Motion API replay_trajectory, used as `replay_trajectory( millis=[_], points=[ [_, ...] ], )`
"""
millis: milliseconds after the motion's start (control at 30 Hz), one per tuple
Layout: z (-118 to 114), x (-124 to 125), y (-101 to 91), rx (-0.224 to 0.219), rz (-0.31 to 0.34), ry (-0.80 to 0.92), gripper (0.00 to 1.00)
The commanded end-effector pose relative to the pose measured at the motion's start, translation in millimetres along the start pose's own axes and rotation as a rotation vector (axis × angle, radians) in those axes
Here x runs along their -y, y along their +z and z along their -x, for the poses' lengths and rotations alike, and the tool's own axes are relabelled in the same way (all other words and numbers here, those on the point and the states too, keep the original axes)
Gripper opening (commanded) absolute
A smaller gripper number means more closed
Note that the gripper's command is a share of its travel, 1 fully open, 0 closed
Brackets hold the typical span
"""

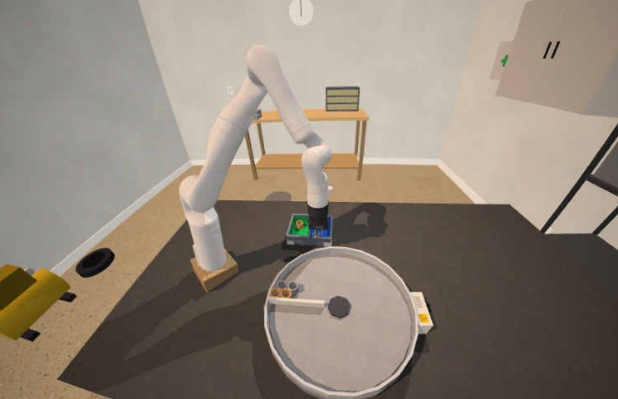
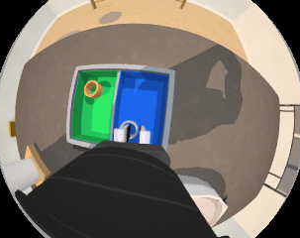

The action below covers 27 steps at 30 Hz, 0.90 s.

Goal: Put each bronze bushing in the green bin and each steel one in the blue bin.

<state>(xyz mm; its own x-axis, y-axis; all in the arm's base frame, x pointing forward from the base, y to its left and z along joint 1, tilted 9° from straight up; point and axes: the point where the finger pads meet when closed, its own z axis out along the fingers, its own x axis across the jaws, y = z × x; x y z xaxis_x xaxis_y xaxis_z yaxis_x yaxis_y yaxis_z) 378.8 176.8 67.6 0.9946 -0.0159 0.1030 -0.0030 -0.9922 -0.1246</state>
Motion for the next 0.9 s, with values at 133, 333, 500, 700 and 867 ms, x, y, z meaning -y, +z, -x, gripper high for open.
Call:
replay_trajectory(
  millis=[133, 333, 500, 700, 867],
  points=[
    [-0.6, 0.9, -3.2, -0.002, -0.002, -0.001, 0.42],
    [-0.6, 0.9, -3.8, -0.002, -0.002, -0.001, 0.42],
    [-0.5, 0.6, -32.8, -0.002, -0.002, -0.001, 0.42],
    [-0.4, 0.6, -52.1, -0.002, -0.002, -0.001, 0.42],
    [-0.4, 0.5, -90.9, -0.002, -0.002, -0.001, 0.42]
  ],
)
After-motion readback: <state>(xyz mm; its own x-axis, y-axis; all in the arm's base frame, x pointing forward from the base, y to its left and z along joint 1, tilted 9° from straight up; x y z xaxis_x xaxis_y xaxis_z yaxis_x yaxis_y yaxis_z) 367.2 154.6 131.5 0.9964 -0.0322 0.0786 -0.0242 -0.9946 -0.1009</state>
